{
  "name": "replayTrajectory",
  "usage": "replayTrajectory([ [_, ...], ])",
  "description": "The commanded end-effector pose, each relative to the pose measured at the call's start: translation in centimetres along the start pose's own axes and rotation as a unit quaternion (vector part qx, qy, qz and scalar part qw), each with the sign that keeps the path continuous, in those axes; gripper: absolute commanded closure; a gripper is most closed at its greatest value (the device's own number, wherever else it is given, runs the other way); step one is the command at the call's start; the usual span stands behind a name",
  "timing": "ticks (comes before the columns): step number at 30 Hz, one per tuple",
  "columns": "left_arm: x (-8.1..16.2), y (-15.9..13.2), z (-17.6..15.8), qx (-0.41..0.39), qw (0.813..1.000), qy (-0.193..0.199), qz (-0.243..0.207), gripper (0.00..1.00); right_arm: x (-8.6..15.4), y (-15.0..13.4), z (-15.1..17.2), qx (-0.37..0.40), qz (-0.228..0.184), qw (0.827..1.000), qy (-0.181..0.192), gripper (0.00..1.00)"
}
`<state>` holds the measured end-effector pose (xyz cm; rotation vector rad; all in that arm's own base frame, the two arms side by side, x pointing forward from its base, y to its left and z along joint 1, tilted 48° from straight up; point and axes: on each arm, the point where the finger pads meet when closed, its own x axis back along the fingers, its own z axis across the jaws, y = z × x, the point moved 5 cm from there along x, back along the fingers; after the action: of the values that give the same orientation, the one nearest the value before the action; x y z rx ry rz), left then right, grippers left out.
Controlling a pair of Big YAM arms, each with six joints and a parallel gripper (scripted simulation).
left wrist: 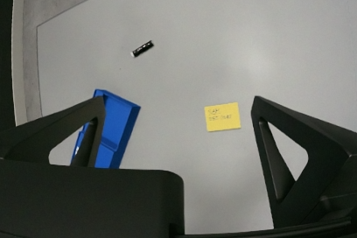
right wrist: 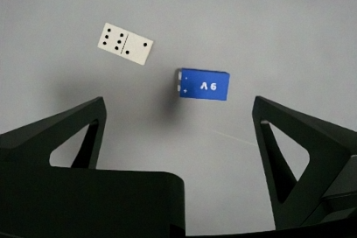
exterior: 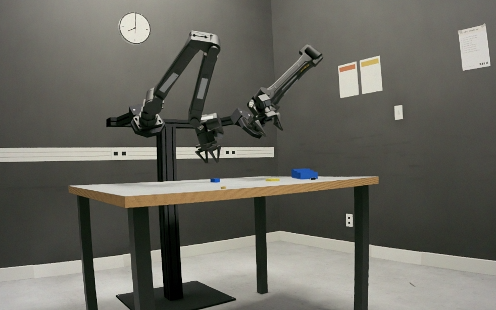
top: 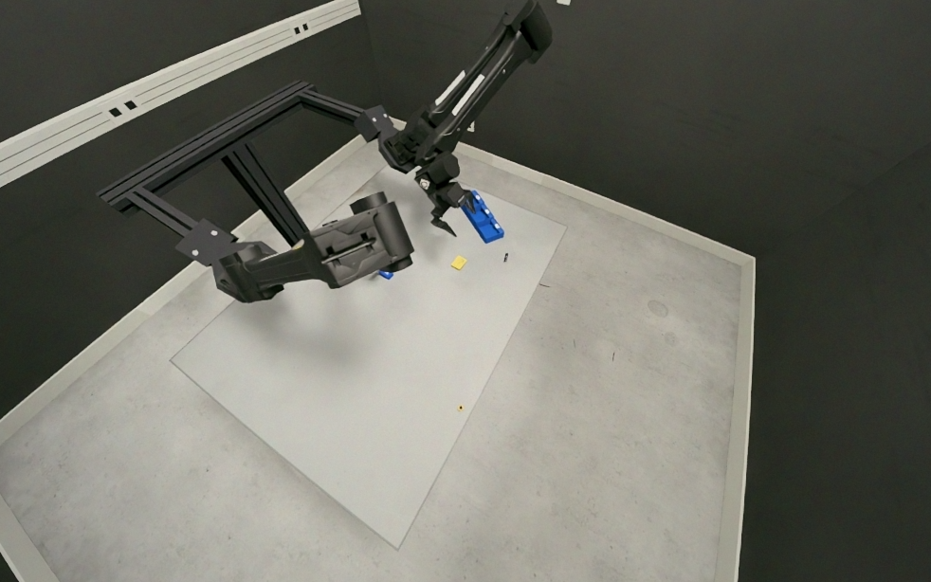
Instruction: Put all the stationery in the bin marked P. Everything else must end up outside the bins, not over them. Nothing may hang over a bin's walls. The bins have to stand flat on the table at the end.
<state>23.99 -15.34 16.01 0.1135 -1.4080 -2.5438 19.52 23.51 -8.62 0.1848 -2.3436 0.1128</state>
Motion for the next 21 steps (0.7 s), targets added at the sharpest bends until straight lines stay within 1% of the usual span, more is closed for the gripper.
replayTrajectory([
  [1, 0.0, 0.1, 0.0, 0.002, 1.000, 0.000, -0.001, 0.00, 0.3, 0.2, 0.0, 0.000, -0.002, 1.000, -0.001, 0.00],
  [10, 0.0, 0.1, 0.0, 0.002, 1.000, 0.000, -0.001, 0.00, 0.8, 0.4, 0.0, 0.000, -0.002, 1.000, 0.000, 0.00],
  [21, 0.0, 0.1, 0.0, 0.002, 1.000, 0.000, -0.001, 0.00, 2.5, 1.0, 0.0, 0.000, -0.002, 1.000, 0.000, 0.00],
])
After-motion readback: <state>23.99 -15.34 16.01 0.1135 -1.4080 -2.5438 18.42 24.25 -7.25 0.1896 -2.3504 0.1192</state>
